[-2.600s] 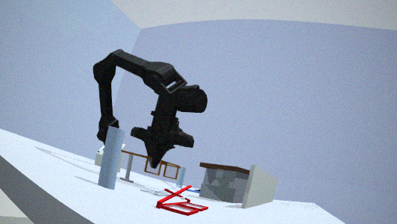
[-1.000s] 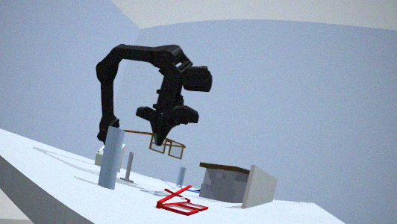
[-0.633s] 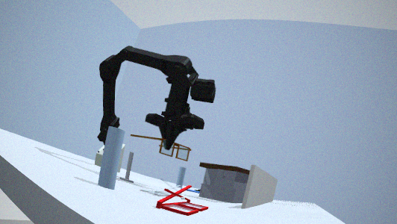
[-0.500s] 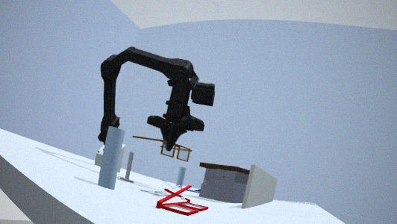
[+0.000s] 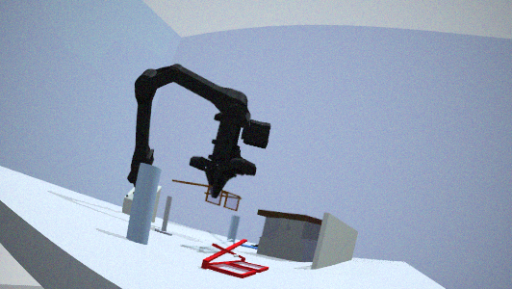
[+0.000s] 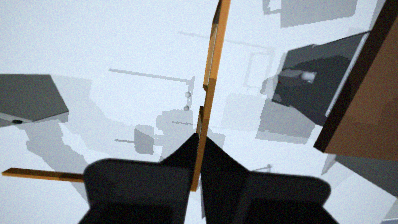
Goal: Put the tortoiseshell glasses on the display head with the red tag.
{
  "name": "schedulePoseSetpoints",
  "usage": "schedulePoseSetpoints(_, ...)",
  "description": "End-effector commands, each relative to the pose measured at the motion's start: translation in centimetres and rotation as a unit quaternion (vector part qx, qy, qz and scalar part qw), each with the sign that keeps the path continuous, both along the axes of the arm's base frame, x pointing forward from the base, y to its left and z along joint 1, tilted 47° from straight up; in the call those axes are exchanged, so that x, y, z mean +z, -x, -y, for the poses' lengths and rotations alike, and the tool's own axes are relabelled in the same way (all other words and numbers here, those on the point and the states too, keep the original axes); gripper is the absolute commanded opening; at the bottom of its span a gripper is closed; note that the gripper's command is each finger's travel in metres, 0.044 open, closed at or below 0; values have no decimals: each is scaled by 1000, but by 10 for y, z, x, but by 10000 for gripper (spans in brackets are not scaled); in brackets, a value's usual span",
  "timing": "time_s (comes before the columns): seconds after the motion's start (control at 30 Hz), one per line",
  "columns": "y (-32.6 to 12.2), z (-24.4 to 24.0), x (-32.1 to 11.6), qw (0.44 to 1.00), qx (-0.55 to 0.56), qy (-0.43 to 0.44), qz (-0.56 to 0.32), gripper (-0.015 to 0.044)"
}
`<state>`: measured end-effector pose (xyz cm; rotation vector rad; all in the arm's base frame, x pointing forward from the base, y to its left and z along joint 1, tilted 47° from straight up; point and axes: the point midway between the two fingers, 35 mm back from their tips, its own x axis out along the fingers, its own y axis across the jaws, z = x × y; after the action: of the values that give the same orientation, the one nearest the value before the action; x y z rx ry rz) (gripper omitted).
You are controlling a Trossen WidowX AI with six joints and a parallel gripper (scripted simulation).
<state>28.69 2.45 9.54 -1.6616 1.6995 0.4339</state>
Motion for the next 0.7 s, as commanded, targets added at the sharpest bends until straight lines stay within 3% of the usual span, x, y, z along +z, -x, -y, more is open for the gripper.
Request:
schedulePoseSetpoints(0.0, 2, -1, -3, 1000, -3, -1, 3, 0)
schedulePoseSetpoints(0.67, -2, 12, -17, 1000, -3, -3, 3, 0)
